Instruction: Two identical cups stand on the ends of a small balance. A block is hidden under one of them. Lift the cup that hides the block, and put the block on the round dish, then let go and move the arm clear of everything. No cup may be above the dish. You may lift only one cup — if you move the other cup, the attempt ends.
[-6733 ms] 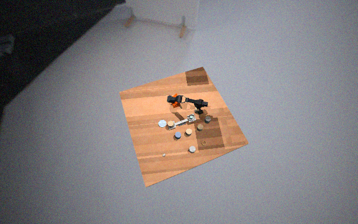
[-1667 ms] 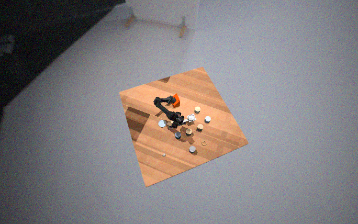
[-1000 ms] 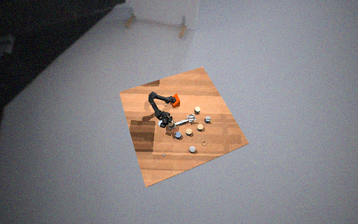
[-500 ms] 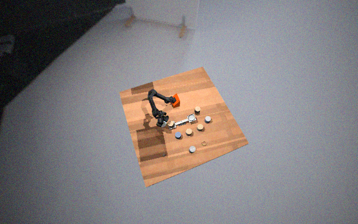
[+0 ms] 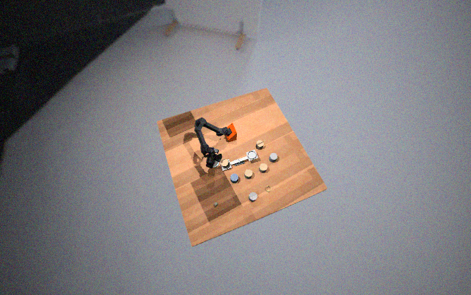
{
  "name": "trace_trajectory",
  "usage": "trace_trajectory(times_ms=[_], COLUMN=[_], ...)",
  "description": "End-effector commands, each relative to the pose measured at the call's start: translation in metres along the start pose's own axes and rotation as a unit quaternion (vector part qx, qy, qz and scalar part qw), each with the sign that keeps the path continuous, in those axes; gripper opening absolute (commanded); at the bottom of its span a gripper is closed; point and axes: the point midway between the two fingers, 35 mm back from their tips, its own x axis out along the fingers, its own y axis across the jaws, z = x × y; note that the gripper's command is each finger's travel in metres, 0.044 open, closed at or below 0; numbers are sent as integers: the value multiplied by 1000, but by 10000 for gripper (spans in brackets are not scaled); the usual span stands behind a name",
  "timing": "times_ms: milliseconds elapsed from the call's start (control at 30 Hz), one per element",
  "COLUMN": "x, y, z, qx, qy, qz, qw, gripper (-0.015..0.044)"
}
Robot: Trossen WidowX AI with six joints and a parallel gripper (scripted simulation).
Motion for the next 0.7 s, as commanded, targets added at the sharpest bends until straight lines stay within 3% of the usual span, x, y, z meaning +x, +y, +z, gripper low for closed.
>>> trace_trajectory(times_ms=[0, 233, 667], x=[6, 16, 12], y=[2, 2, 1], z=[1, 1, 0], qx=[-4, -4, -1], qy=[-2, -1, 1], qz=[3, 3, 1], qw=[1000, 1000, 1000], gripper=[0, 0, 341])
